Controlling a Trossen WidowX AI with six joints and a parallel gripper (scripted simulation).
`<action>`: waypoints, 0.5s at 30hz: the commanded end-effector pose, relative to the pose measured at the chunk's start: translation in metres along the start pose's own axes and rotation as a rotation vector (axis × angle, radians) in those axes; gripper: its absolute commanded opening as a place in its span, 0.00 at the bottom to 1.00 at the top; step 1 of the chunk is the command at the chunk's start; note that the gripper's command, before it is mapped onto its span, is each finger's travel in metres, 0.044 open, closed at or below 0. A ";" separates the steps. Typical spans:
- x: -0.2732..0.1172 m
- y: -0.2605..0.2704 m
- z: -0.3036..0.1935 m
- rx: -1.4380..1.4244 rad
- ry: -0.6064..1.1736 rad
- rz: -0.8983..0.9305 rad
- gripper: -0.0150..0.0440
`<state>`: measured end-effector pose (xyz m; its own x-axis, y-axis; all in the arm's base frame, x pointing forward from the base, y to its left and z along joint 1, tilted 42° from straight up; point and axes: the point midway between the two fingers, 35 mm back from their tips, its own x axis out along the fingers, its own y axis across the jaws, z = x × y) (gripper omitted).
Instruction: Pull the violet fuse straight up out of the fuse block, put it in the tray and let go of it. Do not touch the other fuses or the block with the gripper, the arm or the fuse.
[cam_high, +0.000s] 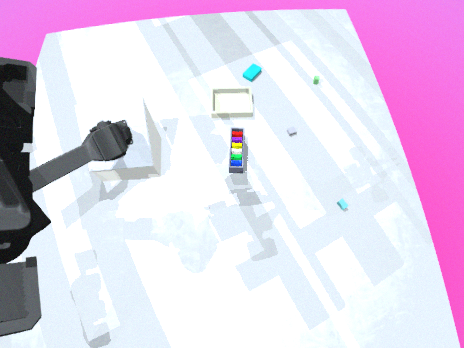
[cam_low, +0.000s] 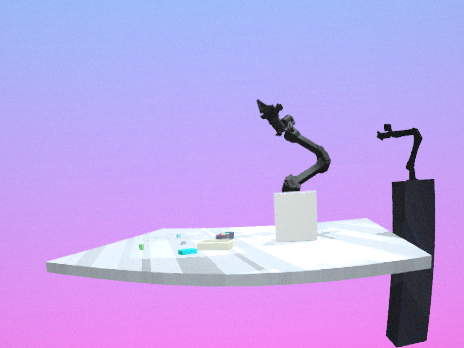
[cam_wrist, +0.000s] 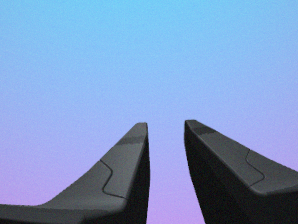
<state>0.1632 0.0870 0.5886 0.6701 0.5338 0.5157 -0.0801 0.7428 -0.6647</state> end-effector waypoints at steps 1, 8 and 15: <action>0.023 0.012 -0.071 0.167 0.196 -0.001 0.37; 0.038 0.043 -0.175 0.375 0.488 -0.015 0.37; 0.028 0.090 -0.273 0.558 0.795 -0.038 0.37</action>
<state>0.3457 0.0644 0.4474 0.9547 0.2953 0.0364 -0.2719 0.9157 -0.2958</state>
